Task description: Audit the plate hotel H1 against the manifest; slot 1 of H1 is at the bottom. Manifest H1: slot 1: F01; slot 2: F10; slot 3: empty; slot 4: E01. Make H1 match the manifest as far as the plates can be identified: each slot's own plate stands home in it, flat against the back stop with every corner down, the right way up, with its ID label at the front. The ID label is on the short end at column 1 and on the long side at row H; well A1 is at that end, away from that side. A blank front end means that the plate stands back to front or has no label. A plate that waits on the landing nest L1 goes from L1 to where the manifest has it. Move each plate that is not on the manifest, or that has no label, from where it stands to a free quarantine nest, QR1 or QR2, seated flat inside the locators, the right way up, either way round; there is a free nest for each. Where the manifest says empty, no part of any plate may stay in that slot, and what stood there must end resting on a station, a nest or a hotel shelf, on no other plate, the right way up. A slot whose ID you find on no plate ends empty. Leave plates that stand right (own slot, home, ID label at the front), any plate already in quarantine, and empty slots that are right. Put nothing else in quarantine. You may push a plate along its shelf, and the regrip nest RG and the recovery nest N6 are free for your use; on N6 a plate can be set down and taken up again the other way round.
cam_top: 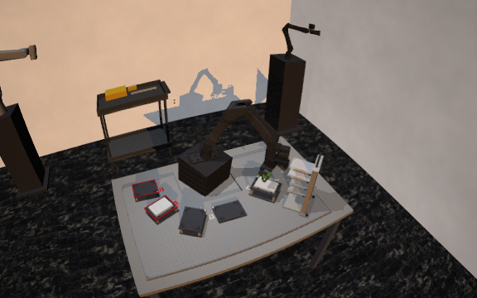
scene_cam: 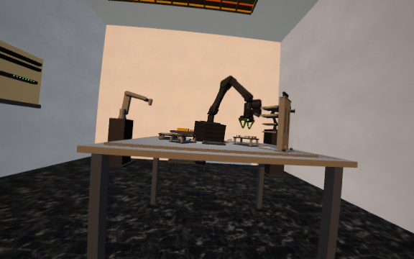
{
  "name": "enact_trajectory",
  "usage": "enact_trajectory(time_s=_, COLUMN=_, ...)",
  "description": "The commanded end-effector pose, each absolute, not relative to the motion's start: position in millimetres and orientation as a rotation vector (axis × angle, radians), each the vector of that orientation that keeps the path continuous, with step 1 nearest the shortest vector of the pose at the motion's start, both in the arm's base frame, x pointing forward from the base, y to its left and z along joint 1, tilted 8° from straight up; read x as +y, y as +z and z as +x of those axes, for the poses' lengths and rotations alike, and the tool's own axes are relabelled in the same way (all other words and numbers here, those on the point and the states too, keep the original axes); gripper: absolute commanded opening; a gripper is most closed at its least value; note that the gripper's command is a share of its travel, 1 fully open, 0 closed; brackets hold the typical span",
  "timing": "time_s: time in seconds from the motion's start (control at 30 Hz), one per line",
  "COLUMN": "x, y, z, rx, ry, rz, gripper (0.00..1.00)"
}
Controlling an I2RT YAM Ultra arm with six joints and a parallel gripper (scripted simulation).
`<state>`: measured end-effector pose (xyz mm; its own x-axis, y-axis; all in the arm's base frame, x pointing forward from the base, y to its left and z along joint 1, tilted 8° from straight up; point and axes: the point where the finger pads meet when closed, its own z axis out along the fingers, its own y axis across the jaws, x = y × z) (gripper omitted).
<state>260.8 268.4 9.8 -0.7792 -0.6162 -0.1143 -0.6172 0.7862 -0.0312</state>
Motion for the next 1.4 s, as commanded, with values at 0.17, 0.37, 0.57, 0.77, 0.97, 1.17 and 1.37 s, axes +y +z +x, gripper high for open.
enact_trajectory(time_s=0.17, x=272, y=15, z=264, rx=2.834, ry=0.031, rz=-0.983, gripper=1.0)
enact_trajectory(time_s=0.37, x=272, y=15, z=264, rx=2.834, ry=0.031, rz=-0.983, gripper=1.0)
enact_trajectory(time_s=0.57, x=272, y=15, z=264, rx=2.834, ry=0.031, rz=-0.983, gripper=1.0)
enact_trajectory(time_s=0.77, x=272, y=14, z=265, rx=2.834, ry=0.031, rz=-0.983, gripper=1.0)
enact_trajectory(time_s=0.97, x=273, y=6, z=266, rx=2.834, ry=0.031, rz=-0.983, gripper=1.0)
enact_trajectory(time_s=1.17, x=273, y=0, z=266, rx=2.834, ry=0.031, rz=-0.983, gripper=1.0)
enact_trajectory(time_s=1.37, x=274, y=-7, z=267, rx=2.834, ry=0.031, rz=-0.983, gripper=1.0)
